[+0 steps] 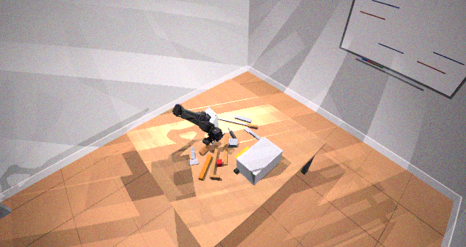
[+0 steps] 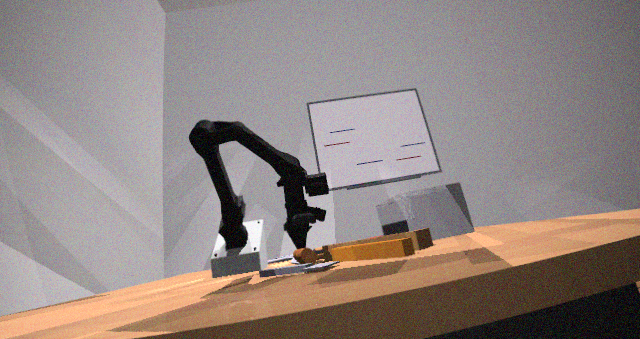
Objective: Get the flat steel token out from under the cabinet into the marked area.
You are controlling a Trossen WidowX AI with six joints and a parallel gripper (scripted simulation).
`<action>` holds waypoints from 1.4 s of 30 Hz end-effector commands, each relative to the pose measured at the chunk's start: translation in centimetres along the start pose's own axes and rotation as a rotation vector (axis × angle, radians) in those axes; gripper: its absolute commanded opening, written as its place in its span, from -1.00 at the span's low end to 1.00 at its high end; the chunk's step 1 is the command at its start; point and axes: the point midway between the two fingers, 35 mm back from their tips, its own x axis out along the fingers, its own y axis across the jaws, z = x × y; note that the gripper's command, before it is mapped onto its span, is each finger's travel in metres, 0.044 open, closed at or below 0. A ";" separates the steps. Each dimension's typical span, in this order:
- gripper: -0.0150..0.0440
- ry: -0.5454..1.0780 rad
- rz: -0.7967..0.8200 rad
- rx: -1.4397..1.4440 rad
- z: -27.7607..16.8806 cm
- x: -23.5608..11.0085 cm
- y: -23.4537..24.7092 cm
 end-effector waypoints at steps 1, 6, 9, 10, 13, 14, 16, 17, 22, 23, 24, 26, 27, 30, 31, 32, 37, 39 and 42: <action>-0.08 -0.008 0.002 0.006 0.2 -1.2 0.0; -0.08 -0.008 0.004 0.004 0.1 -3.0 0.1; -0.08 -0.008 0.006 -0.002 0.1 -4.5 0.2; -0.08 -0.008 0.006 -0.004 0.0 -5.1 0.2; -0.08 -0.007 0.005 -0.016 -0.2 -6.5 0.4; -0.08 -0.007 0.005 -0.019 -0.2 -6.6 0.4; 0.00 -0.007 0.004 -0.023 -0.2 -6.5 0.5; -0.08 -0.008 -0.001 -0.028 -0.1 -6.1 0.5; -0.49 -0.009 -0.001 -0.026 -0.1 -6.2 0.5; -0.49 -0.009 -0.001 -0.026 -0.1 -6.2 0.5; -0.49 -0.009 -0.001 -0.026 -0.1 -6.2 0.5; -0.49 -0.009 -0.001 -0.026 -0.1 -6.2 0.5; -0.49 -0.009 -0.001 -0.026 -0.1 -6.2 0.5; -0.49 -0.009 -0.001 -0.026 -0.1 -6.2 0.5; -0.49 -0.009 -0.001 -0.026 -0.1 -6.2 0.5; -0.49 -0.009 -0.001 -0.026 -0.1 -6.2 0.5; -0.14 -0.009 0.003 0.060 0.1 -6.3 0.0; 0.04 -0.009 0.005 0.129 0.2 -6.3 -0.5; 0.31 -0.010 0.009 0.233 0.4 -6.3 -1.2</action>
